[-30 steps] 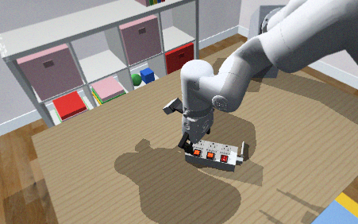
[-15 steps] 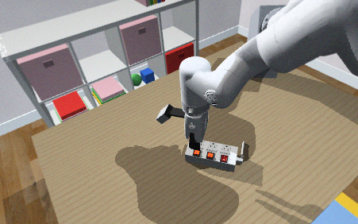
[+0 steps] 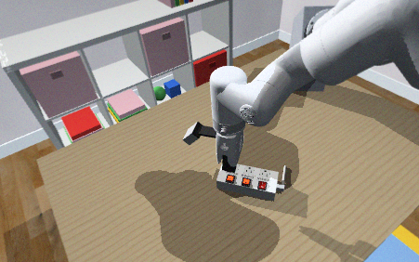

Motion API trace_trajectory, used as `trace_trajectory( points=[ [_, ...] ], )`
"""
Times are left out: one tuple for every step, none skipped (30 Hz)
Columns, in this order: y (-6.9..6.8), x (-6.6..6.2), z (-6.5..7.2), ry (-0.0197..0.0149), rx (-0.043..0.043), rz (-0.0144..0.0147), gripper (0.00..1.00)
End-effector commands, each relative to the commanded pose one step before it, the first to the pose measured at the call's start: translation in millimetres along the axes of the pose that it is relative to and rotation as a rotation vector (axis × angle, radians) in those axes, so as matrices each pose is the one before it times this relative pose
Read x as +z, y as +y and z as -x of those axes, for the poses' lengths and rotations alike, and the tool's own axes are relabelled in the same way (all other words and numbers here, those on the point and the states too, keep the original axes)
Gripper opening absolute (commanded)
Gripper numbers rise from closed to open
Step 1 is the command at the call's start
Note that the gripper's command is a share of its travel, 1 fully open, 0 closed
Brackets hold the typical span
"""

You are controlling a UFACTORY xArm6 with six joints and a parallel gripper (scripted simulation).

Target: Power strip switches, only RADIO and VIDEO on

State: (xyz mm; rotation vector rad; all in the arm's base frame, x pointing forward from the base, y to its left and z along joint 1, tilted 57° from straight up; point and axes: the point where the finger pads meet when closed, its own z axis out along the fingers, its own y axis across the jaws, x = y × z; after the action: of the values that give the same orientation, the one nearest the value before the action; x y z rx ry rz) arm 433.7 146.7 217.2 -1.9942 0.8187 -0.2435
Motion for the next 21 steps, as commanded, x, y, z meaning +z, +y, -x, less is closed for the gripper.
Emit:
trace_trajectory(
  points=[
    [-0.63,-0.48,-0.46,0.00151,-0.00066,-0.00114,0.0],
    [0.0,0.0,0.0,0.0,0.0,0.0,0.0],
    [0.0,0.0,0.0,0.0,0.0,0.0,0.0],
    [0.0,0.0,0.0,0.0,0.0,0.0,0.0],
    [0.0,0.0,0.0,0.0,0.0,0.0,0.0],
    [0.0,0.0,0.0,0.0,0.0,0.0,0.0],
    [0.0,0.0,0.0,0.0,0.0,0.0,0.0],
    [0.0,0.0,0.0,0.0,0.0,0.0,0.0],
    [0.0,0.0,0.0,0.0,0.0,0.0,0.0],
    [0.0,0.0,0.0,0.0,0.0,0.0,0.0],
    [0.0,0.0,0.0,0.0,0.0,0.0,0.0],
    [0.0,0.01,0.0,0.0,0.0,0.0,0.0],
    [0.0,0.03,0.0,0.0,0.0,-0.00001,0.0],
    [0.0,0.06,0.0,0.0,-0.00001,-0.00001,0.0],
    [0.0,0.1,0.0,-0.00001,-0.00001,-0.00002,0.0],
    [0.0,0.15,0.0,-0.00001,-0.00001,-0.00003,0.0],
    [0.0,0.2,0.0,-0.00001,-0.00002,-0.00004,0.0],
    [0.0,0.25,-0.01,-0.00002,-0.00002,-0.00004,0.0],
    [0.0,0.31,-0.01,-0.00002,-0.00003,-0.00005,0.0],
    [0.01,0.38,-0.01,-0.00002,-0.00003,-0.00006,0.0],
    [0.01,0.44,-0.01,-0.00003,-0.00004,-0.00007,0.0]
  ],
)
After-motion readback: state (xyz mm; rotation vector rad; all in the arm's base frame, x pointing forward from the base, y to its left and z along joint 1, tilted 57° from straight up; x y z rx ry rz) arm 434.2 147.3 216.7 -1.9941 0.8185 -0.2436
